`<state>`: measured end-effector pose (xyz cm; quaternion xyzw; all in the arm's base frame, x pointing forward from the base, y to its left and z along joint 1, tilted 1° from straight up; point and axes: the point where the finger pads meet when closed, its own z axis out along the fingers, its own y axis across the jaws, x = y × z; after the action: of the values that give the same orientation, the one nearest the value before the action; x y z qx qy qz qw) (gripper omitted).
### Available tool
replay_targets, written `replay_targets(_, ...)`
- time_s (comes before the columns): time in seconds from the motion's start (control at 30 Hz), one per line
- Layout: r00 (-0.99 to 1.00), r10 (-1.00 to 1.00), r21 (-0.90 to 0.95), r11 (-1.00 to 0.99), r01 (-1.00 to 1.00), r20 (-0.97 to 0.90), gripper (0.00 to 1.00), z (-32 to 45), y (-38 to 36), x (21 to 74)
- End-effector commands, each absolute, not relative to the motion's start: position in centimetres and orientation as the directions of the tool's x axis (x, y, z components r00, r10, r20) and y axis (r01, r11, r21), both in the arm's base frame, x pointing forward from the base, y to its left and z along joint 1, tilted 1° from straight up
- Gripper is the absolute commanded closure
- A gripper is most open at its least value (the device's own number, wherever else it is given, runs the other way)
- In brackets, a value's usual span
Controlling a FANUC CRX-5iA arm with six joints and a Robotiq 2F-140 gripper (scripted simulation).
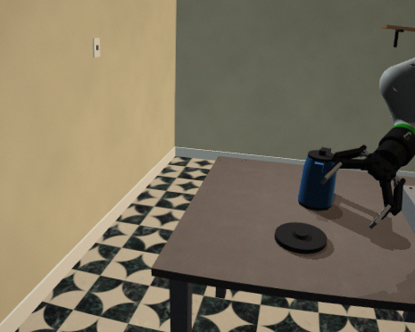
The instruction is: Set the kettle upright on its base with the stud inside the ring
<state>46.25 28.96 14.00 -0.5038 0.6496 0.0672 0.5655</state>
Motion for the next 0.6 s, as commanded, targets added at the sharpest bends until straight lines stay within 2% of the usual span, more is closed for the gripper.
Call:
replay_targets(0.0,0.147,-0.578,-0.483,0.483,-0.73,-0.802,0.0,14.02,28.97,46.27)
replay_targets(0.53,0.147,-0.578,-0.483,0.483,-0.73,-0.802,0.0,14.02,28.97,46.27)
replay_targets(0.57,0.147,-0.578,-0.483,0.483,-0.73,-0.802,0.53,14.02,28.97,46.27)
